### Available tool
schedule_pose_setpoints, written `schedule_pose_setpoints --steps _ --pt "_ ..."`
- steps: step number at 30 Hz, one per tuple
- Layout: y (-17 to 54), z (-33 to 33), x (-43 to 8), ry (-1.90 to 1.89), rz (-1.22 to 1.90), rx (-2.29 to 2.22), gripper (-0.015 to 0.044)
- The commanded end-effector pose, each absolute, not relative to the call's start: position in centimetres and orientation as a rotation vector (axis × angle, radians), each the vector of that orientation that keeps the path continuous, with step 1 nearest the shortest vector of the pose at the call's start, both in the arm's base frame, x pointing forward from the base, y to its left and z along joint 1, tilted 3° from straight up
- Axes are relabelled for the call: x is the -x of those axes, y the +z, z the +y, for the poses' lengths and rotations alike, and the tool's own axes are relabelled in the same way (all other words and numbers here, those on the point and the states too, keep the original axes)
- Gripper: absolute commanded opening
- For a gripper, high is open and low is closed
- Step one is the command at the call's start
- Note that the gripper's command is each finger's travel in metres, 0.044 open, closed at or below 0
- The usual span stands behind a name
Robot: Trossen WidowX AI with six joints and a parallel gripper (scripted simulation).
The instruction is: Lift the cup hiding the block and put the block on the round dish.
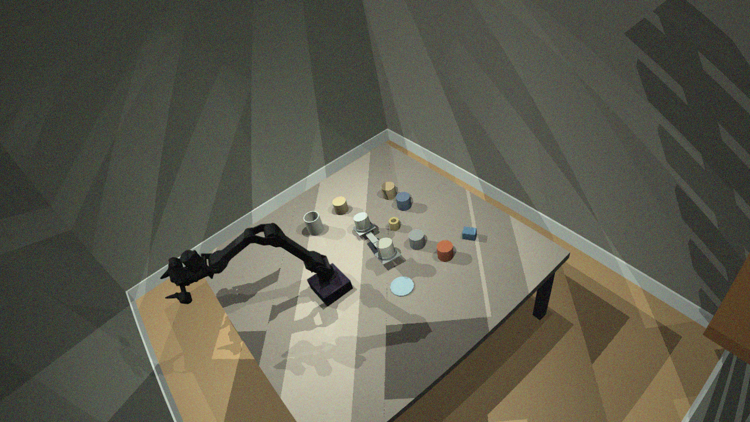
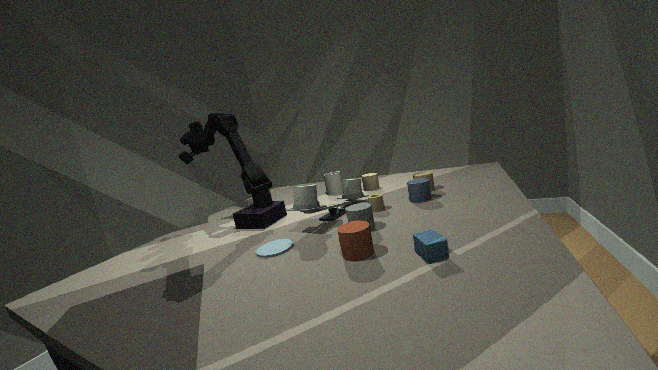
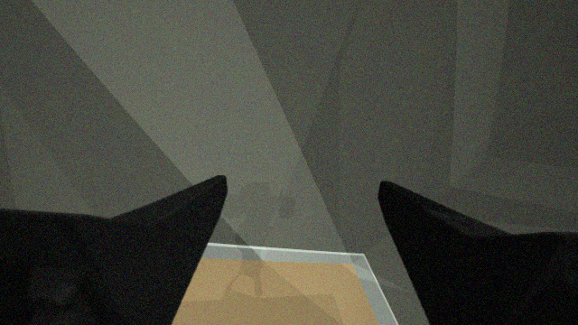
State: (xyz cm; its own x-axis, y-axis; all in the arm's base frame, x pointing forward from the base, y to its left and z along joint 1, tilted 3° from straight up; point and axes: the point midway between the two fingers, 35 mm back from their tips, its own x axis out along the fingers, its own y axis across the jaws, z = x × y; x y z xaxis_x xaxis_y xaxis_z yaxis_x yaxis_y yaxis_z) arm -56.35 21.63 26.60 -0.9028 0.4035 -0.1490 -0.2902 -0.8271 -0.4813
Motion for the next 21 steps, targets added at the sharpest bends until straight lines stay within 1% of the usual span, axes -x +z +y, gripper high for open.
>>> schedule_pose_setpoints --steps 1,2,9,21 --pt "26.6 21.8 56.2 2.671 -0.645 0.350 0.0426" --pt "26.7 22.3 55.8 2.660 -0.631 0.357 0.0440" --pt "27.3 28.9 49.8 2.508 -0.444 0.445 0.0440" --pt "27.9 37.2 37.2 2.205 -0.128 0.530 0.0440"
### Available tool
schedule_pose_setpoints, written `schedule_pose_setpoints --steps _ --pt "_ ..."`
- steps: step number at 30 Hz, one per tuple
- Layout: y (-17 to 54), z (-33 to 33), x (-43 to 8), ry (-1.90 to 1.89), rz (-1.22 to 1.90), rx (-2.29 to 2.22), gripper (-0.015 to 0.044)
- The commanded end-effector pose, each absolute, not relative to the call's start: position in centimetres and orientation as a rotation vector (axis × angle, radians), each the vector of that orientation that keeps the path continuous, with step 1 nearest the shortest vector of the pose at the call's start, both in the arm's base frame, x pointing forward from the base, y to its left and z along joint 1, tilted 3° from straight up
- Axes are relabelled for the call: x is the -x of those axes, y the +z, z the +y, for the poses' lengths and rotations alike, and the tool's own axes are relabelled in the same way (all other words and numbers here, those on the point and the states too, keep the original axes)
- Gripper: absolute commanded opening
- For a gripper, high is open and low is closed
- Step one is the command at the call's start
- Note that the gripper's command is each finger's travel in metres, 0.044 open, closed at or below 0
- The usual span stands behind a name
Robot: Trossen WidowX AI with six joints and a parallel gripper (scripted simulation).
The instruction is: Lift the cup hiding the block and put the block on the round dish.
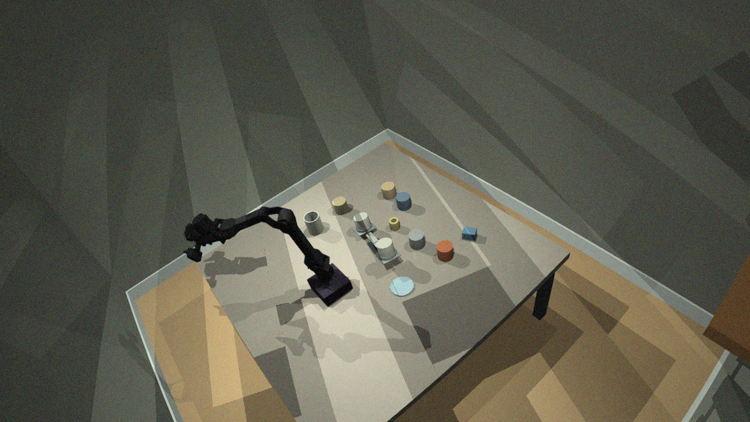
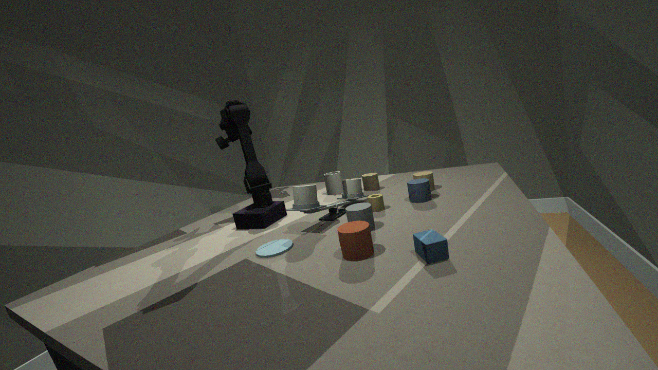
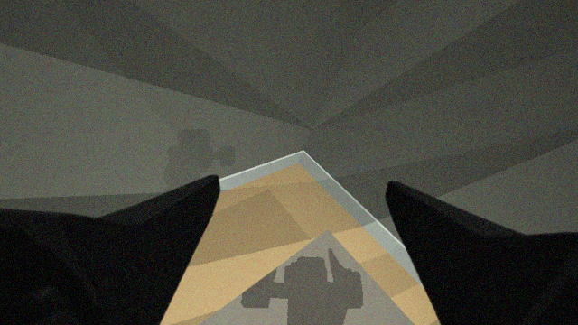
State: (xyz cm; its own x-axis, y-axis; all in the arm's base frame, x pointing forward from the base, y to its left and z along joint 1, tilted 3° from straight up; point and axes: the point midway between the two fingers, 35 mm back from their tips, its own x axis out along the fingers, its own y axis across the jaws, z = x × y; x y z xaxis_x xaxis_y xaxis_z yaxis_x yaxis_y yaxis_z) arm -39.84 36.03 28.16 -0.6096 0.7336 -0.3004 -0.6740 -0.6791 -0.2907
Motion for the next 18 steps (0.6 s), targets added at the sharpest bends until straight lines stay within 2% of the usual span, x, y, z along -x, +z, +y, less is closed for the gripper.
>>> schedule_pose_setpoints --steps 1,18 --pt "28.0 37.6 36.1 2.184 -0.107 0.535 0.0440" --pt "28.1 40.4 18.7 1.770 0.227 0.530 0.0440"
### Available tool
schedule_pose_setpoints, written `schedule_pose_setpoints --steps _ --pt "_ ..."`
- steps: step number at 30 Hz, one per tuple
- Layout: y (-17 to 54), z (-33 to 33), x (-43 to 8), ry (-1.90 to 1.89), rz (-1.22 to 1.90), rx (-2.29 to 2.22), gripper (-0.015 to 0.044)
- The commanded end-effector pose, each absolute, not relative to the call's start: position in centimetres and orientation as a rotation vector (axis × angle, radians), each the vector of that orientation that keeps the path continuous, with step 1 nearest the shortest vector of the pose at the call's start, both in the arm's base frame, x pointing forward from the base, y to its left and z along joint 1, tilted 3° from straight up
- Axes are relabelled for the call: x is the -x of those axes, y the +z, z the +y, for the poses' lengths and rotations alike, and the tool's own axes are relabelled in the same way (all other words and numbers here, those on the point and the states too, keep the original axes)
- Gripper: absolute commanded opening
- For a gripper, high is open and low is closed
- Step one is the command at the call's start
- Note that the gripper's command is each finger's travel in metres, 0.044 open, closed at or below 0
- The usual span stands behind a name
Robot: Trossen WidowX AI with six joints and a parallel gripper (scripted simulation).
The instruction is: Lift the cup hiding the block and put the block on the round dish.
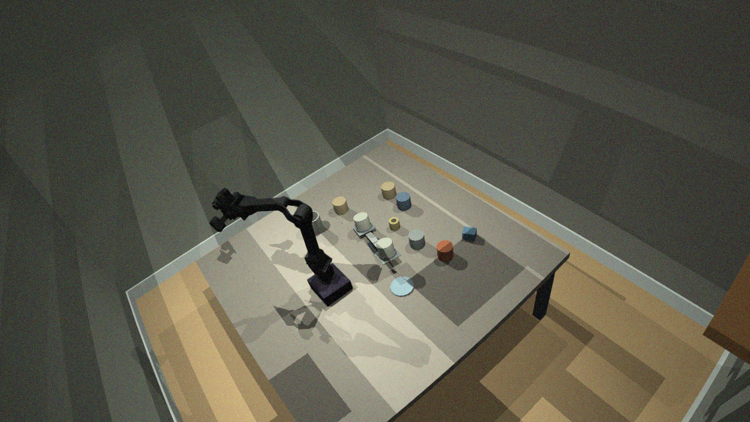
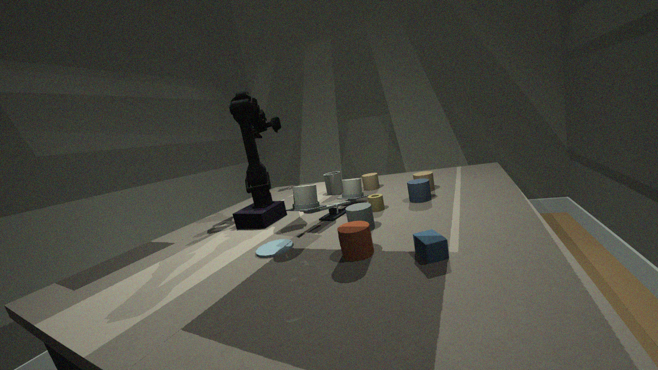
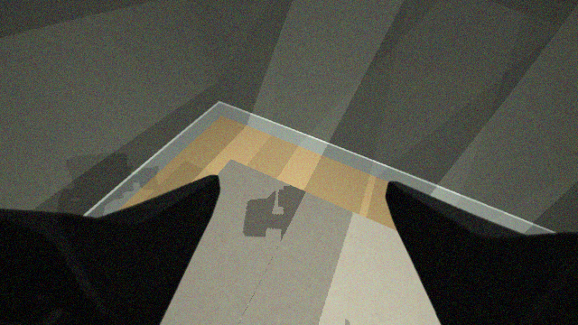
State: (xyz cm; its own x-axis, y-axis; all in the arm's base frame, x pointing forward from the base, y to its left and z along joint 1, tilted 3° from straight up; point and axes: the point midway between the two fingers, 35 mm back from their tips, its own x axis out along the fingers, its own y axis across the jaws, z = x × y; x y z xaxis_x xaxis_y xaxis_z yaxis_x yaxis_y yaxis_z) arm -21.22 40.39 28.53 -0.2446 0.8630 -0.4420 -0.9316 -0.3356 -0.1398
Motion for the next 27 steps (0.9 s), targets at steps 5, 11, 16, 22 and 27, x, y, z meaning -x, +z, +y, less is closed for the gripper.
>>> schedule_pose_setpoints --steps 5,11,16,22,27 --pt "27.8 40.0 13.4 1.619 0.319 0.507 0.0440" --pt "27.3 38.6 7.2 1.431 0.418 0.469 0.0440" --pt "26.8 36.8 2.5 1.275 0.488 0.431 0.0440" --pt "26.2 33.9 -2.7 1.086 0.561 0.379 0.0440" --pt "25.7 30.9 -6.4 0.924 0.612 0.329 0.0440"
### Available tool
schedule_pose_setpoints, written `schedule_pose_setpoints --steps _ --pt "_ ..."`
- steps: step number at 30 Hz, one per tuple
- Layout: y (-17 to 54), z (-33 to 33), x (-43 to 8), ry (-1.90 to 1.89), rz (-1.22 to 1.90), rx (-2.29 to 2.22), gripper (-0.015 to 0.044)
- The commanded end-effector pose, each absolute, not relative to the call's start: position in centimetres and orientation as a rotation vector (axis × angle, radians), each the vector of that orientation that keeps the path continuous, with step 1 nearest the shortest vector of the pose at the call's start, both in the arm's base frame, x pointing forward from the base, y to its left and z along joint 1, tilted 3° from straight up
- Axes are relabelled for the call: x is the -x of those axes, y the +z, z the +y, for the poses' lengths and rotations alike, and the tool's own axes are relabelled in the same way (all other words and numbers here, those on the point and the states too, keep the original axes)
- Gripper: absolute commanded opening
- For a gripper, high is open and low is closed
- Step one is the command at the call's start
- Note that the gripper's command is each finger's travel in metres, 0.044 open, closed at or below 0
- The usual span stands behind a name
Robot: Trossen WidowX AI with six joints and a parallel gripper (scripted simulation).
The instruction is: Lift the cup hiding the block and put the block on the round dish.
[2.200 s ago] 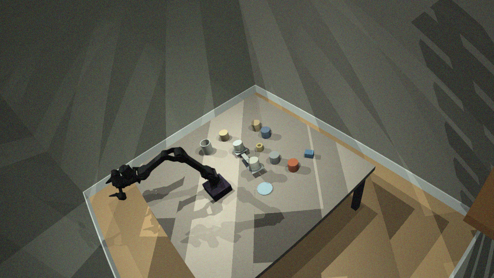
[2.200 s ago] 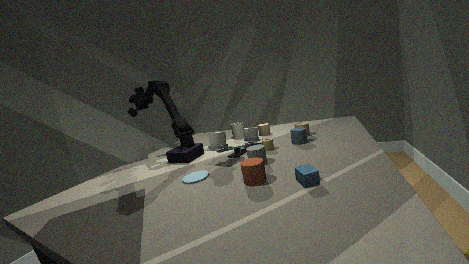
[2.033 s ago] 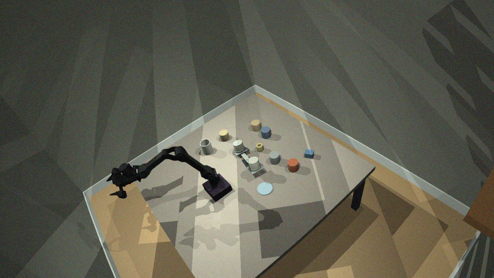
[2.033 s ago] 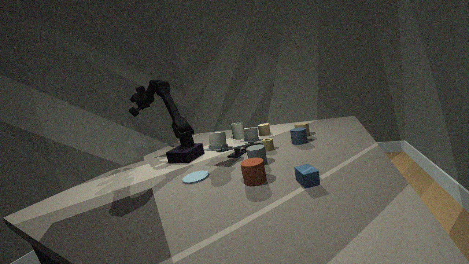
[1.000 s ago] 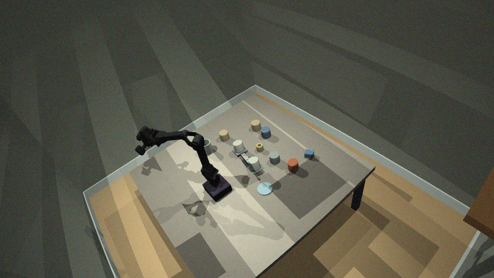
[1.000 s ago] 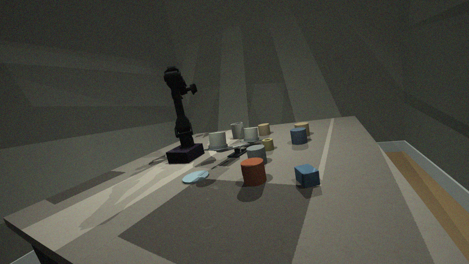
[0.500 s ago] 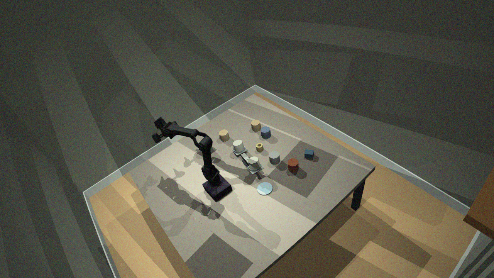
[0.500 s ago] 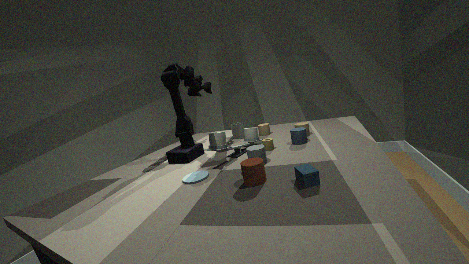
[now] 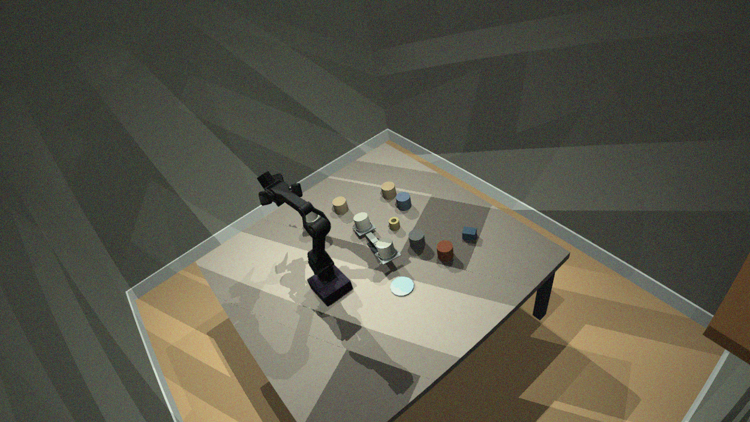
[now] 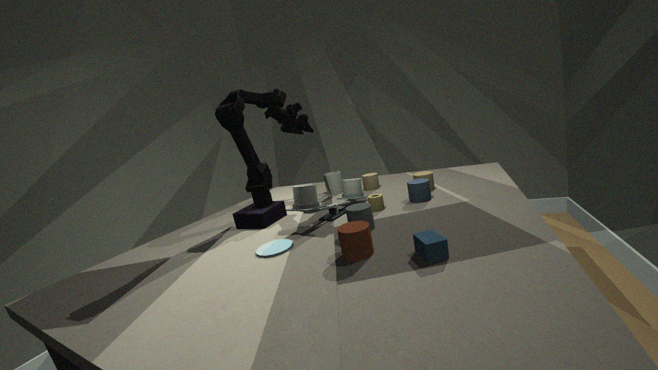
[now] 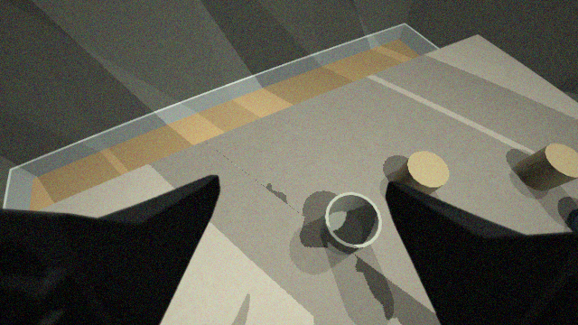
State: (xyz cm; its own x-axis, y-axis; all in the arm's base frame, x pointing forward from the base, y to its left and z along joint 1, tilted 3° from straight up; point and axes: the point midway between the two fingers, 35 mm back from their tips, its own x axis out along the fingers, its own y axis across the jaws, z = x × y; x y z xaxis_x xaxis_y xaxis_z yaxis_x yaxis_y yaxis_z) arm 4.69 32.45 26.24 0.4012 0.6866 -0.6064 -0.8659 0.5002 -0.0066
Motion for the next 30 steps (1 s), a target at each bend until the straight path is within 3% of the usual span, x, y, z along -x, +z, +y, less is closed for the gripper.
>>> schedule_pose_setpoints --steps 1,16,30 --pt "25.6 30.3 -7.1 0.892 0.622 0.319 0.0440" --pt "23.8 19.7 -14.4 0.427 0.716 0.155 0.0440" --pt "21.8 8.2 -16.5 -0.037 0.737 -0.010 0.0440"
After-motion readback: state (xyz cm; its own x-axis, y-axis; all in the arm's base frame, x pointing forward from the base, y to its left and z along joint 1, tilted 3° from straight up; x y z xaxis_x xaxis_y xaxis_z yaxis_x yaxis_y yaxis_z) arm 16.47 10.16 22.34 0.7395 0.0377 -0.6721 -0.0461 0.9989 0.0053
